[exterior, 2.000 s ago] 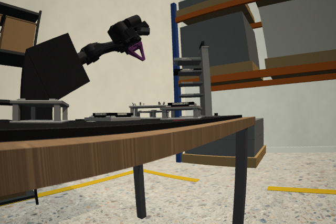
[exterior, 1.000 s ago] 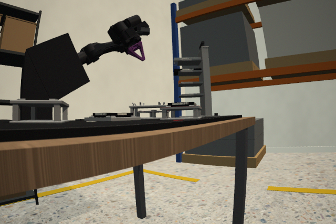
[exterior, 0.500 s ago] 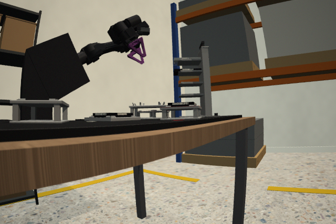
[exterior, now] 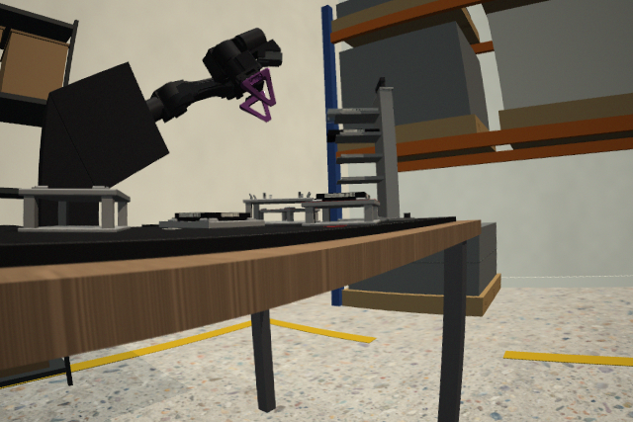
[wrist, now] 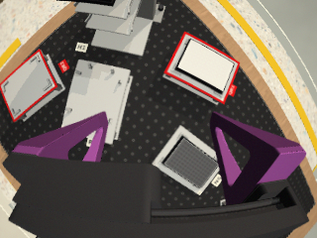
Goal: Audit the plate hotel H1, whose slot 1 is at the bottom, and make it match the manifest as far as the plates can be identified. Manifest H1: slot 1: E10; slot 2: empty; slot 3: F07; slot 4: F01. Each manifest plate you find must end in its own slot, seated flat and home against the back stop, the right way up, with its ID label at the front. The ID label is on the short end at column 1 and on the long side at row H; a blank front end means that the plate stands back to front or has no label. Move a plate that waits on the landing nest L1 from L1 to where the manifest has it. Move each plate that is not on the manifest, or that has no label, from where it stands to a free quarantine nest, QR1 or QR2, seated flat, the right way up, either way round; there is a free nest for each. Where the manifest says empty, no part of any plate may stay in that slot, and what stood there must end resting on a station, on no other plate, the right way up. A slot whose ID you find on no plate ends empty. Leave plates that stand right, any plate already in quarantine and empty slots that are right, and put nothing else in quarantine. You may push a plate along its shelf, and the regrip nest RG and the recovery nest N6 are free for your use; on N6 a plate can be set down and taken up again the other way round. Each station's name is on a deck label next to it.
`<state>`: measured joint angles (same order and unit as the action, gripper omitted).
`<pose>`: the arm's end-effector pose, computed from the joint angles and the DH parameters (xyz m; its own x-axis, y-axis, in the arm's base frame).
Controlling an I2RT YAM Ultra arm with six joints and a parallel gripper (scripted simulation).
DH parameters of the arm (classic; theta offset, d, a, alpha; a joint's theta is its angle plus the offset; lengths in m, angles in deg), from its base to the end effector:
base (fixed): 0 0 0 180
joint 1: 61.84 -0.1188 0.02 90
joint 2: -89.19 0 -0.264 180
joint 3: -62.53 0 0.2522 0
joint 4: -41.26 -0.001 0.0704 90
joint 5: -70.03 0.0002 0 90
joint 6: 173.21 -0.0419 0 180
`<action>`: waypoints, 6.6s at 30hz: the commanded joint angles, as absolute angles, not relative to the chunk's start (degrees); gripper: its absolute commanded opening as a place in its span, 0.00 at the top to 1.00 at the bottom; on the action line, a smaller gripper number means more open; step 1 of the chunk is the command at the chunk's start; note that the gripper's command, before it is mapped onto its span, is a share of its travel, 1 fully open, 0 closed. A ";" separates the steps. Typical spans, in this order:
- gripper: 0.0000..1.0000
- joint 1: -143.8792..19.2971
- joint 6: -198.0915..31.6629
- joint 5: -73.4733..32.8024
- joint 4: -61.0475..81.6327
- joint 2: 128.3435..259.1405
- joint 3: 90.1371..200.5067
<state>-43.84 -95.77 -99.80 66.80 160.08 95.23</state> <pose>0.2105 -0.0240 0.1951 -0.3901 0.1671 -0.9055 -0.7930 0.4389 0.4226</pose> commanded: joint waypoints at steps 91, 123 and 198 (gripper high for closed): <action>0.00 -60.83 16.18 -78.54 18.98 206.30 121.91; 0.00 -63.50 11.20 -77.99 25.78 207.88 120.92; 0.14 -72.03 -3.36 -75.04 45.74 214.79 120.01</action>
<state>-72.65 -3.67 -74.73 46.24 215.20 120.12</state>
